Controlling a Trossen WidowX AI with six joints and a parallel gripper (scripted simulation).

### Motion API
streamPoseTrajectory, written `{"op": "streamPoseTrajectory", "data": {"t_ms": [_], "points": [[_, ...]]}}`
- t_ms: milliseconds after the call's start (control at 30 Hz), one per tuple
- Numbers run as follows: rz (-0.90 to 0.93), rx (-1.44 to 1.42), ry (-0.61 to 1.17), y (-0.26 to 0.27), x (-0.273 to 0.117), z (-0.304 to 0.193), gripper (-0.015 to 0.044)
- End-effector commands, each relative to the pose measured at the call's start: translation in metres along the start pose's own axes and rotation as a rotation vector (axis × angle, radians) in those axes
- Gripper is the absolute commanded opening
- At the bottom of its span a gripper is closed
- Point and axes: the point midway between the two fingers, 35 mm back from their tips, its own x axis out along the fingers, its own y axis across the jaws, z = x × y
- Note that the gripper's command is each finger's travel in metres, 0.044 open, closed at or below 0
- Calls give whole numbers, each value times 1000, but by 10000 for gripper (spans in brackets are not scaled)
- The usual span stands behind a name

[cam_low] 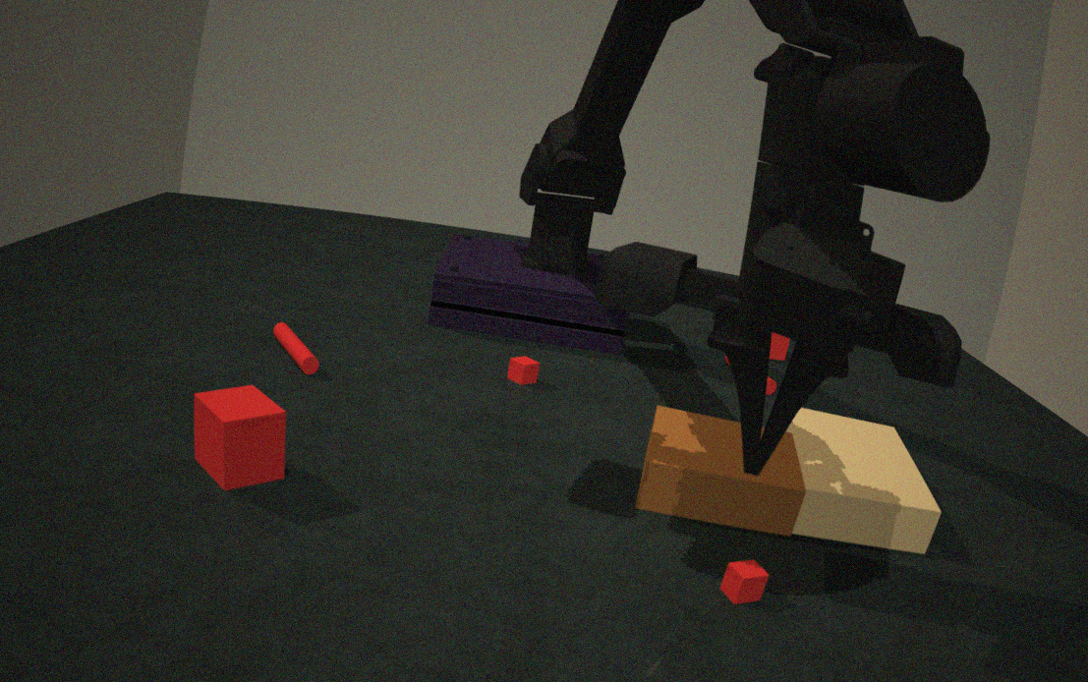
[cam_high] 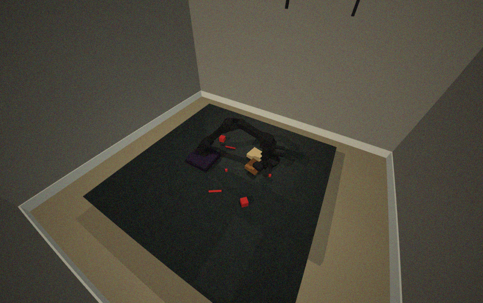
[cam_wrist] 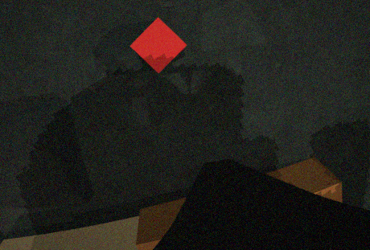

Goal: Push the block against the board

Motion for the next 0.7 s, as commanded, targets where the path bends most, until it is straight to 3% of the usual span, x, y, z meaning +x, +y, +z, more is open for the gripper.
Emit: {"op": "streamPoseTrajectory", "data": {"t_ms": [0, 667], "points": [[-24, 51, 32, -1, 42, -7, 0], [-24, 51, 34, 0, 41, -27, 0]]}}
